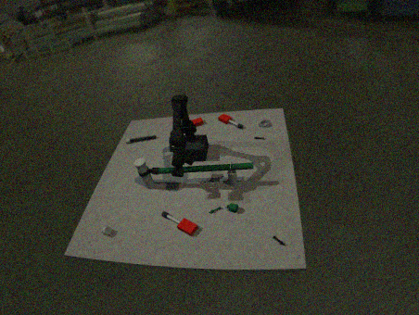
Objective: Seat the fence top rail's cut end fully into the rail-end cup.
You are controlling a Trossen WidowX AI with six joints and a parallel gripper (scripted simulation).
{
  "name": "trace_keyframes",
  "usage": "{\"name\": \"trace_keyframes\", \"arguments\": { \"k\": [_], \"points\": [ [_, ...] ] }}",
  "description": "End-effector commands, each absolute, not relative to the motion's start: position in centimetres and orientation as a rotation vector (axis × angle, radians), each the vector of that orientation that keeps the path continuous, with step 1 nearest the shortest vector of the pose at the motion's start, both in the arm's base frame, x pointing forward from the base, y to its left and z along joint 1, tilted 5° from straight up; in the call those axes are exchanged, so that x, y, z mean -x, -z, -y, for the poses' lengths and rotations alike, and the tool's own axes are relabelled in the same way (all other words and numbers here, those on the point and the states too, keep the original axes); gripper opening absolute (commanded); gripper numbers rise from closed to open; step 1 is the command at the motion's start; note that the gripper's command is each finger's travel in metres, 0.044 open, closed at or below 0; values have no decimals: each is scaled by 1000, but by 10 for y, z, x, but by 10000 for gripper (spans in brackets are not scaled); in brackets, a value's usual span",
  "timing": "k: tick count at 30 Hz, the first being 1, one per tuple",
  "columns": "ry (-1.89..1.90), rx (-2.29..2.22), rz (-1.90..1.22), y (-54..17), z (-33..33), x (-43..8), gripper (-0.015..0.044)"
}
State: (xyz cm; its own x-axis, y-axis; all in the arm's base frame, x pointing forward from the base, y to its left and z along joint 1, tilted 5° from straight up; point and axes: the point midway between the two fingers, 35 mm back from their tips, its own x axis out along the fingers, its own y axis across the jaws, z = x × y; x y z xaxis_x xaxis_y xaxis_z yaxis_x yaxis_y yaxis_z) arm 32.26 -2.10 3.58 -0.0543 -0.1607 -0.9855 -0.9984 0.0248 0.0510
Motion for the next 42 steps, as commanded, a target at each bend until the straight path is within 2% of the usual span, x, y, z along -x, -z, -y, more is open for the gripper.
{"name": "trace_keyframes", "arguments": {
  "k": [1,42],
  "points": [
    [-1152,1286,-1378,-36,21,-322,0],
    [-1151,1287,-1379,-35,36,-322,0]
  ]
}}
